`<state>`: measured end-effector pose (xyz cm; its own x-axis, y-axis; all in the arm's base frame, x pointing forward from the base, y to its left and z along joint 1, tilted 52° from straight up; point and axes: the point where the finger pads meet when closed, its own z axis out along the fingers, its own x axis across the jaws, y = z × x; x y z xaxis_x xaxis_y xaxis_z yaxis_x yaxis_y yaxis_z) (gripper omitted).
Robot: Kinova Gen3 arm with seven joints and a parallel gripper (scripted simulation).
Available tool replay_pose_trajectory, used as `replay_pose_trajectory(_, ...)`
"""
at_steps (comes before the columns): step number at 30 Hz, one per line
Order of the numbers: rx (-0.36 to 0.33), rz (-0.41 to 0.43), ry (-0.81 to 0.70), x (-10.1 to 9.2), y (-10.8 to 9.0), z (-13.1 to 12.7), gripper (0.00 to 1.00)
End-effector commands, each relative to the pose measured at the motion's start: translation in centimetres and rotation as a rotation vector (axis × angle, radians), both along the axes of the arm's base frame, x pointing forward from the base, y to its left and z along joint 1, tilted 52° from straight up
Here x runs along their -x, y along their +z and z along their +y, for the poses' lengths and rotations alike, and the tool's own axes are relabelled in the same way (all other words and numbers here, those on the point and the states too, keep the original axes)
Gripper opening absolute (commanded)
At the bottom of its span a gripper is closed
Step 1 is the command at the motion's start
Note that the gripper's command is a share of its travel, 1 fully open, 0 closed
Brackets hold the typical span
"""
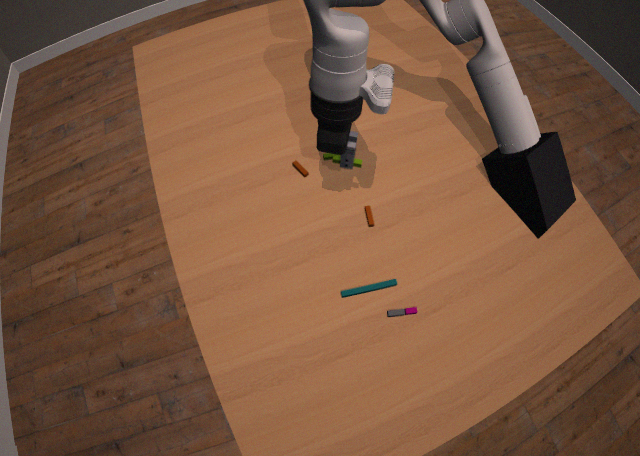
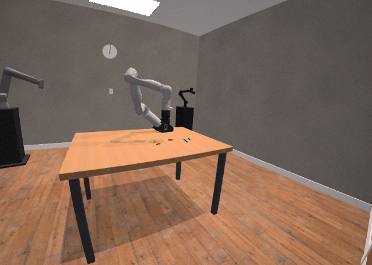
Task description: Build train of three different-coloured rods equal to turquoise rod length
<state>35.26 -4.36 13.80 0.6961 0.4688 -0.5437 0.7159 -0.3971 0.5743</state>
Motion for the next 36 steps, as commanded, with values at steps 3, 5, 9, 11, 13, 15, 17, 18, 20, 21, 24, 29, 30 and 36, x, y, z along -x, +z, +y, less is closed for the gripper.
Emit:
replay_pose_trajectory(3, 0.011, 0.038, 0.035, -2.5, -2.7, 2.7, 0.24)
replay_pose_trajectory(5, 0.013, 0.049, 0.046, -3.3, -3.6, 3.5, 0.24)
replay_pose_trajectory(9, 0.017, 0.093, 0.083, -5.7, -6.9, 6.5, 0.24)
replay_pose_trajectory(11, 0.018, 0.113, 0.098, -6.6, -8.4, 7.8, 0.24)
replay_pose_trajectory(13, 0.018, 0.132, 0.112, -7.3, -10.0, 9.0, 0.24)
replay_pose_trajectory(15, 0.018, 0.152, 0.125, -7.9, -11.6, 10.1, 0.24)
replay_pose_trajectory(17, 0.016, 0.172, 0.138, -8.4, -13.3, 11.1, 0.24)
replay_pose_trajectory(18, 0.016, 0.182, 0.143, -8.7, -14.1, 11.6, 0.24)
replay_pose_trajectory(20, 0.015, 0.192, 0.149, -8.8, -15.0, 12.1, 0.24)
replay_pose_trajectory(21, 0.015, 0.192, 0.149, -8.8, -15.0, 12.1, 0.24)
replay_pose_trajectory(24, 0.012, 0.215, 0.161, -9.2, -16.9, 13.2, 0.24)
replay_pose_trajectory(29, 0.011, 0.227, 0.167, -9.3, -18.0, 13.7, 0.24)
replay_pose_trajectory(30, 0.011, 0.227, 0.167, -9.3, -18.0, 13.7, 0.24)
replay_pose_trajectory(36, 0.011, 0.227, 0.167, -9.3, -18.0, 13.7, 0.24)
